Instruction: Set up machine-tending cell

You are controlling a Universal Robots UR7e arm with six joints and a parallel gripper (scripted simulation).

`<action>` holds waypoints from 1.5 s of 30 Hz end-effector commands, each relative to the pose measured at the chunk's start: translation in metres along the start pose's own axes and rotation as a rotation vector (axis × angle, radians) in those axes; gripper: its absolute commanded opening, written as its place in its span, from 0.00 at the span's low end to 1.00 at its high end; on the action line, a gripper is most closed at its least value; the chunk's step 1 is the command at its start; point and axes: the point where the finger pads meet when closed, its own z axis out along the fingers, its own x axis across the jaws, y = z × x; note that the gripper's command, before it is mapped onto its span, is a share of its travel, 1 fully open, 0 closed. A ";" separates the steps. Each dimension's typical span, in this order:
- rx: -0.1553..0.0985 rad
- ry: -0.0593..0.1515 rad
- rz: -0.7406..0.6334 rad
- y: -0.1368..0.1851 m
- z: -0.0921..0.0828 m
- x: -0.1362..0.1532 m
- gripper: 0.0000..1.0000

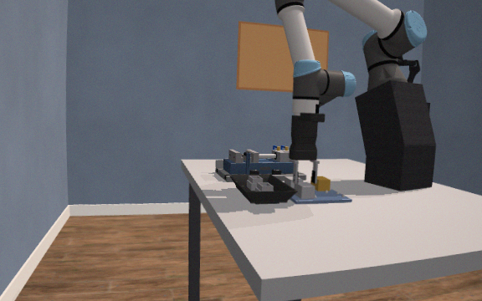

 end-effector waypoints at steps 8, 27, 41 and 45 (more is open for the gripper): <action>0.000 0.001 0.000 0.000 -0.001 0.001 1.00; 0.000 0.001 0.000 0.000 0.000 0.001 1.00; 0.000 0.001 0.000 0.000 0.002 0.001 1.00; 0.000 0.001 0.000 0.000 0.003 0.001 1.00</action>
